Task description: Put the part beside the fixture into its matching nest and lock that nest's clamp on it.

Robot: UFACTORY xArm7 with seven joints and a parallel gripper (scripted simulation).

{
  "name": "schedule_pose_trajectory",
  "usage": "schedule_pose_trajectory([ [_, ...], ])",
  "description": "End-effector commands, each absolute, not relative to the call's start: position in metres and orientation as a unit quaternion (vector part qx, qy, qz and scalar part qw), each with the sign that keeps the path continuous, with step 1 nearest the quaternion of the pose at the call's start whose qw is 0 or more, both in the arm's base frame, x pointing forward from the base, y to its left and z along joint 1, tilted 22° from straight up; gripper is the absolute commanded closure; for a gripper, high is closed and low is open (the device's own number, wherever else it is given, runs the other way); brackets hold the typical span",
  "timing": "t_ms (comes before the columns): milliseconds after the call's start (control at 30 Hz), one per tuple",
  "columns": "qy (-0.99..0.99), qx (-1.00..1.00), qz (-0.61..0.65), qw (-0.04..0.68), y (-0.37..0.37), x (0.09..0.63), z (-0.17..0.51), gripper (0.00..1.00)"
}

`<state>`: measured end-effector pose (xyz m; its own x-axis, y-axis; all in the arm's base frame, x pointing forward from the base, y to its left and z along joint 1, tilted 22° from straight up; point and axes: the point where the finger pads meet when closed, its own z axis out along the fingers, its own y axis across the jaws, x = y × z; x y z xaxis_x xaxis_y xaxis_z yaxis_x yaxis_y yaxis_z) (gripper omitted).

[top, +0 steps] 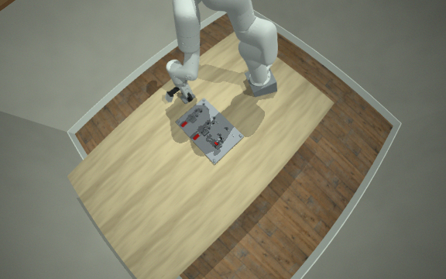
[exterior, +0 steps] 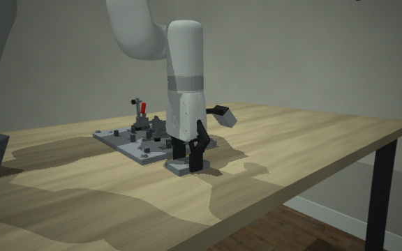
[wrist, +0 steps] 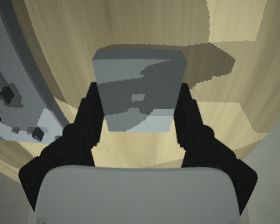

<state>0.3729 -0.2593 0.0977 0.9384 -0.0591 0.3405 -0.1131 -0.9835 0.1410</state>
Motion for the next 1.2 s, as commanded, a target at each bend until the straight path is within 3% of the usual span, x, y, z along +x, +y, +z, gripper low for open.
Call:
schedule_pose_trajectory([
  [0, -0.044, 0.981, 0.171, 0.08, -0.26, 0.374, 0.099, 1.0],
  [833, -0.044, 0.981, 0.171, 0.08, -0.256, 0.367, 0.118, 1.0],
  [1167, -0.044, 0.981, 0.171, 0.08, -0.248, 0.351, 0.162, 1.0],
])
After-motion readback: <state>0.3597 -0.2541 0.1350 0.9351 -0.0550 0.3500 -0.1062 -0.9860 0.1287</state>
